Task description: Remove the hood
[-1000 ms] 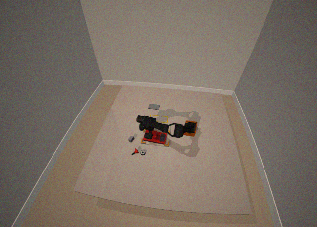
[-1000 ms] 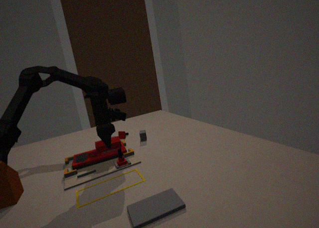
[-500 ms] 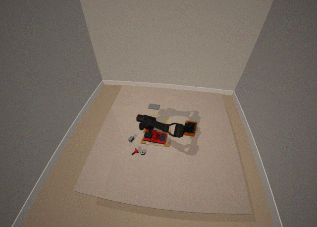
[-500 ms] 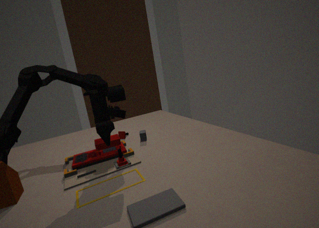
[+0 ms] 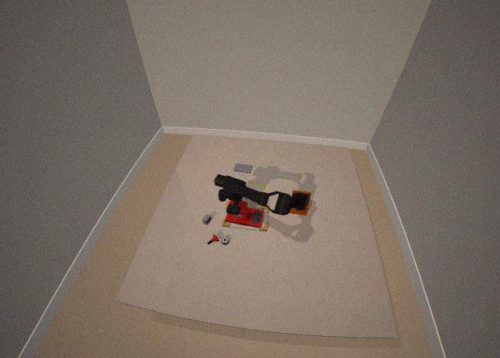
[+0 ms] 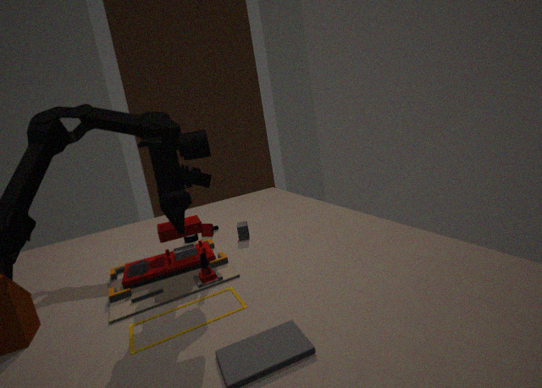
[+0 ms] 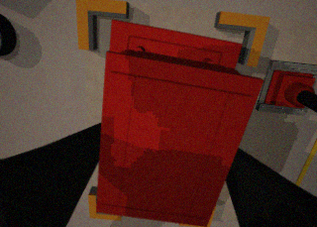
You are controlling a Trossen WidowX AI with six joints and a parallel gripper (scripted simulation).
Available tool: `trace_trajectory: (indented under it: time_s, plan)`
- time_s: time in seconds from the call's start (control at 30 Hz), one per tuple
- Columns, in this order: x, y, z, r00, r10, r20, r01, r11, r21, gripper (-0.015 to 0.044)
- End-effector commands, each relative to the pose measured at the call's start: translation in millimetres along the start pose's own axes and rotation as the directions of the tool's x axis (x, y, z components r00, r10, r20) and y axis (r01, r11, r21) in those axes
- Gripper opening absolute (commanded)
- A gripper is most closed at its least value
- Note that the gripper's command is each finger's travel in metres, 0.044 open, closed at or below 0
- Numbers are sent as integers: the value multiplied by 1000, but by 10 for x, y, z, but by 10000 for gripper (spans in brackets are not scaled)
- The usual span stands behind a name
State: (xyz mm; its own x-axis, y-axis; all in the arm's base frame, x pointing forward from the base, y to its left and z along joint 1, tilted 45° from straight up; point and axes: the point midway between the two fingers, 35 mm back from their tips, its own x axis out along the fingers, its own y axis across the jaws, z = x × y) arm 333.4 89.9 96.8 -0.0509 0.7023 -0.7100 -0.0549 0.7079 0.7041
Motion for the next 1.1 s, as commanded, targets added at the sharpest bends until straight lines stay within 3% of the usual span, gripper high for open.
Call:
trace_trajectory:
  time_s: [0.0, 0.37, 0.7, 1.07]
  plan:
    - [-174, -7, 4, 1000, -3, 6, 3, 1000, -4, 0]
    - [-128, -413, 2, 1000, -5, 10, 4, 998, 59, 0]
    - [-155, -765, -11, 1000, -1, 6, 1, 1000, 7, 0]
    - [-197, -1496, -56, 1000, -16, 8, 16, 1000, 4, 0]
